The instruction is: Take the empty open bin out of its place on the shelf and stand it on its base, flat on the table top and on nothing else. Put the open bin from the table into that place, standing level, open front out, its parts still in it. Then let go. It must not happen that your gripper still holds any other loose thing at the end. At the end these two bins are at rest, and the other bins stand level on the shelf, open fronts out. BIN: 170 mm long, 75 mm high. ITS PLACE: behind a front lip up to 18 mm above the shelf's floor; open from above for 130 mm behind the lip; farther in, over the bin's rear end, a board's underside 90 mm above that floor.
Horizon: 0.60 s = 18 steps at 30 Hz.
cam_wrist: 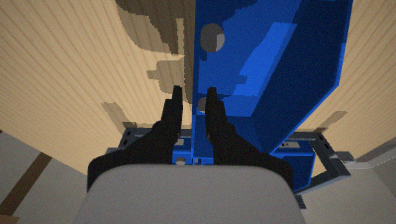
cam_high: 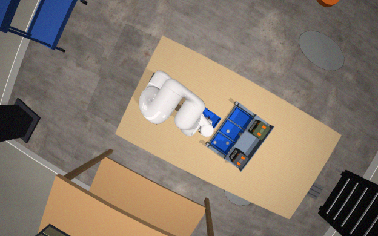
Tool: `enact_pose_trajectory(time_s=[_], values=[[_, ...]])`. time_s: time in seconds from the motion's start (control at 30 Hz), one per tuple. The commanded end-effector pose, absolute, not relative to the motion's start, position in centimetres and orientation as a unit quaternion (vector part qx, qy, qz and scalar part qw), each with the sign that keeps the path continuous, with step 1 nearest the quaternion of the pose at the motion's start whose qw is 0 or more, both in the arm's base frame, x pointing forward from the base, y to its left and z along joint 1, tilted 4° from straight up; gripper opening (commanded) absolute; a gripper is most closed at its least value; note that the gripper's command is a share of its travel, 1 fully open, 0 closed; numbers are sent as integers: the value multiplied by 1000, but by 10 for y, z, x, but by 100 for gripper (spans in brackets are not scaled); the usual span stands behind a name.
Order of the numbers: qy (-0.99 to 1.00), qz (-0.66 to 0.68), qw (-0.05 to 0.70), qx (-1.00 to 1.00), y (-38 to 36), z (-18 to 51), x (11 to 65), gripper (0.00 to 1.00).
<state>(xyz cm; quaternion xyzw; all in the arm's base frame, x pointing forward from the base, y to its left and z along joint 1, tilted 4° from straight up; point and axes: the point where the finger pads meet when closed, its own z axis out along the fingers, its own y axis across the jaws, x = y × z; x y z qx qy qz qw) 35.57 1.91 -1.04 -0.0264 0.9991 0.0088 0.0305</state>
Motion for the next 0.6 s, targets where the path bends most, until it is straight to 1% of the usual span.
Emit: enact_pose_trajectory(time_s=[0.0, 0.57], values=[[999, 9, 32, -26, 19, -6, 357, 26], [999, 9, 32, -26, 19, 14, 356, 26]])
